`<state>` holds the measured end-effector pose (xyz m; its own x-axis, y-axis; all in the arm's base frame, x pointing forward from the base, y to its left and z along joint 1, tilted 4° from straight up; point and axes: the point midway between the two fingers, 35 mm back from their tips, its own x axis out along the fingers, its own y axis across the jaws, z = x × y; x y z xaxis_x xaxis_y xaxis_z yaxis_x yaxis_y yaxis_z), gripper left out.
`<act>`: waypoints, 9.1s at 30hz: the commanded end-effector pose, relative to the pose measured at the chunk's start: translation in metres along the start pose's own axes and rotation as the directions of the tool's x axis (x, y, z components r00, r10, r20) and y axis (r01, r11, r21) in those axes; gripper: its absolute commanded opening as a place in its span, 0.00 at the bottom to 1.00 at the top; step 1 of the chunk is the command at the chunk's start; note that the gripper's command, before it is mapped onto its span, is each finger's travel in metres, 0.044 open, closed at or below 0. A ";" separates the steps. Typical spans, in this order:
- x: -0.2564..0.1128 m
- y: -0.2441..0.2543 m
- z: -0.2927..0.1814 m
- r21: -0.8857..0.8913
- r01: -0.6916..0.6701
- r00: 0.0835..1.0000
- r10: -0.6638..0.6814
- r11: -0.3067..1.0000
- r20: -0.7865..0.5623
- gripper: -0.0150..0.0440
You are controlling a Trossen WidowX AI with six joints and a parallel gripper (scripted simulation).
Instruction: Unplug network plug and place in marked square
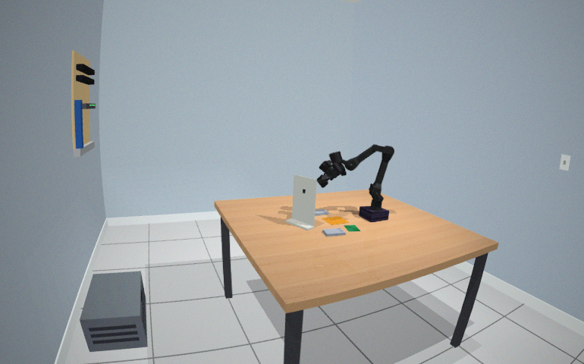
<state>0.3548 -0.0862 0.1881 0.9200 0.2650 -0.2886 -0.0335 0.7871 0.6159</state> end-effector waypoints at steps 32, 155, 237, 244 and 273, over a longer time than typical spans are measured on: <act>-0.060 -0.104 -0.026 0.715 -0.226 0.951 0.310 0.662 0.013 0.52; 0.024 -0.092 -0.007 0.714 -0.235 0.949 0.316 0.660 0.021 0.25; -0.021 -0.056 0.000 0.828 -0.070 0.993 0.120 0.556 0.004 0.25; -0.013 -0.057 -0.019 0.875 0.031 0.999 -0.008 0.484 -0.031 0.25; -0.038 -0.074 -0.121 0.898 0.397 0.806 -0.541 0.190 -0.241 0.25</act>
<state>0.2877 -0.0900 0.0736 0.7107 -0.0319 -0.7028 0.6790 -0.2302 0.6971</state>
